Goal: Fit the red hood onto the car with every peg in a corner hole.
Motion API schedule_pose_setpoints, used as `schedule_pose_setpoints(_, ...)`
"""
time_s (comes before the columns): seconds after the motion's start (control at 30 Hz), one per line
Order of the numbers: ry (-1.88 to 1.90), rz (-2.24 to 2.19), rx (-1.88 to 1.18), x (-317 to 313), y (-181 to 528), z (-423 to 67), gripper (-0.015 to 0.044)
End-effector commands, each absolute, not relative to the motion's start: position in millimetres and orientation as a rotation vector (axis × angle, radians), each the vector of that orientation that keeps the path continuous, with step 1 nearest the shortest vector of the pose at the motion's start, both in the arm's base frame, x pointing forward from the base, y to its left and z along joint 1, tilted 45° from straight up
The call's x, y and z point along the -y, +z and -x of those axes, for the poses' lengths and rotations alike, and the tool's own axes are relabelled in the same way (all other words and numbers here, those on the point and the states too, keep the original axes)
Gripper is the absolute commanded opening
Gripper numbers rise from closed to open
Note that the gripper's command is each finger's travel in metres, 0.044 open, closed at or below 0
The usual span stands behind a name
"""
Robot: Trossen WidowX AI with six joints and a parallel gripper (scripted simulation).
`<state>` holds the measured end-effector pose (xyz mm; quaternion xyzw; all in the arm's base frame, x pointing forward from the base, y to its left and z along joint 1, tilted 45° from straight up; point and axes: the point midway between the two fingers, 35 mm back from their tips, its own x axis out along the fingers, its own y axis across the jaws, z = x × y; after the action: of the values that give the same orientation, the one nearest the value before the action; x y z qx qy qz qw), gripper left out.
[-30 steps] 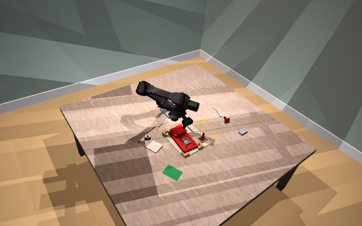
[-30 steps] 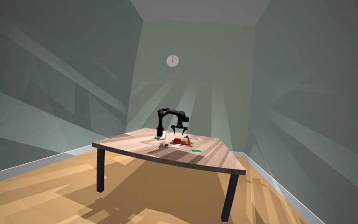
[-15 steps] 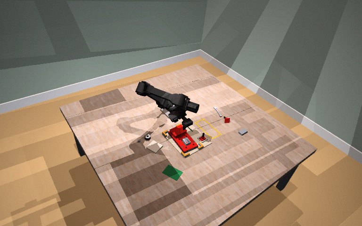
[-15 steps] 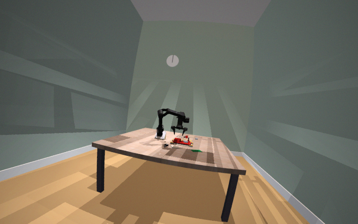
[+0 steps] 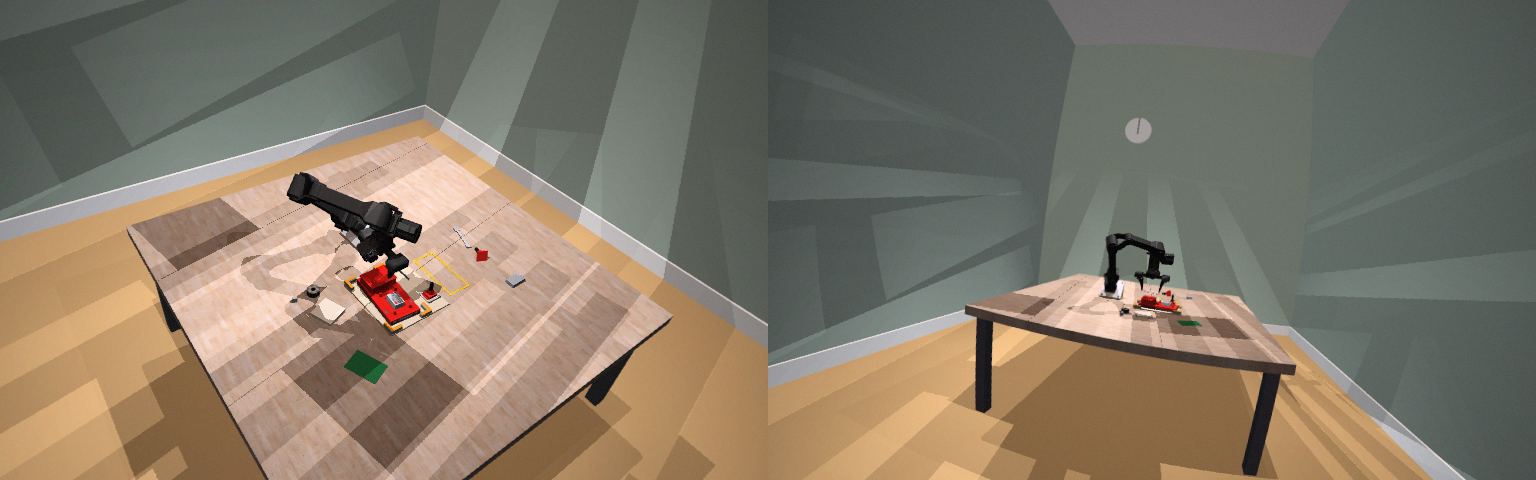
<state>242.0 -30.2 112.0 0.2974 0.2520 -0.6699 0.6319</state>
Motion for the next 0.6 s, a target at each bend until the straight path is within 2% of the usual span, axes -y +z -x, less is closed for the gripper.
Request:
schedule_pose_setpoints(0.0, -1.528, -0.679, -0.572, 32.7, 111.4, -242.1, 0.0440)
schedule_pose_setpoints(0.57, -1.528, -0.678, -0.572, 40.0, 105.3, -241.2, 0.0440)
